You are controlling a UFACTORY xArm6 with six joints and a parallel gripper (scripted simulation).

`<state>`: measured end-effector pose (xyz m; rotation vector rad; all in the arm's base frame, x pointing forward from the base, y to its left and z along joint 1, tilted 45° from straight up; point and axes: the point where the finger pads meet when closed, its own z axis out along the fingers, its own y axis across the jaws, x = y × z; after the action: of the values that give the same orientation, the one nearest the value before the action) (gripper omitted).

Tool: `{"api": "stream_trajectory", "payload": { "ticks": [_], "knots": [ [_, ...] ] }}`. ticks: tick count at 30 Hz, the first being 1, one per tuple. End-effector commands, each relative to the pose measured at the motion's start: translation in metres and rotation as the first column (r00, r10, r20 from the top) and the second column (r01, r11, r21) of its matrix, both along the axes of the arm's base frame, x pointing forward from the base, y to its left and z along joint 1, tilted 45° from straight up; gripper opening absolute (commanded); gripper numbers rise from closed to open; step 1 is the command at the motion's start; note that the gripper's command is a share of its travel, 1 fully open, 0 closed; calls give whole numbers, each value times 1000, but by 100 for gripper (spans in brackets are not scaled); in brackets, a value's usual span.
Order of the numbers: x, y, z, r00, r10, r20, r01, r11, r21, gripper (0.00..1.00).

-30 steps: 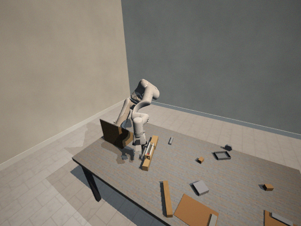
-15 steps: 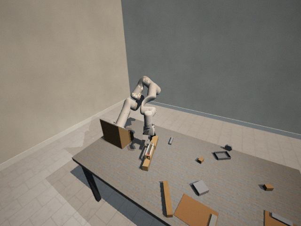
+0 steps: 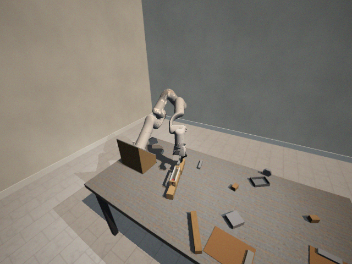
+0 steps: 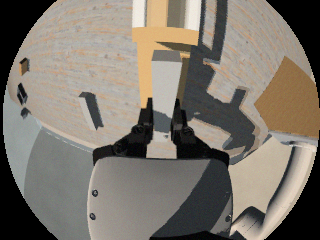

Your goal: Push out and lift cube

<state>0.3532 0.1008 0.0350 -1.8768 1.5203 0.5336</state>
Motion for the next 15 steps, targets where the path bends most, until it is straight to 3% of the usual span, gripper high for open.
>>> {"api": "stream_trajectory", "payload": {
  "ticks": [1, 15],
  "knots": [
    [2, 6, -4, 1000, -2, 3, 2, 1000, -3, 0],
    [4, 17, -15, 1000, -2, 3, 2, 1000, -3, 0]
  ]
}}
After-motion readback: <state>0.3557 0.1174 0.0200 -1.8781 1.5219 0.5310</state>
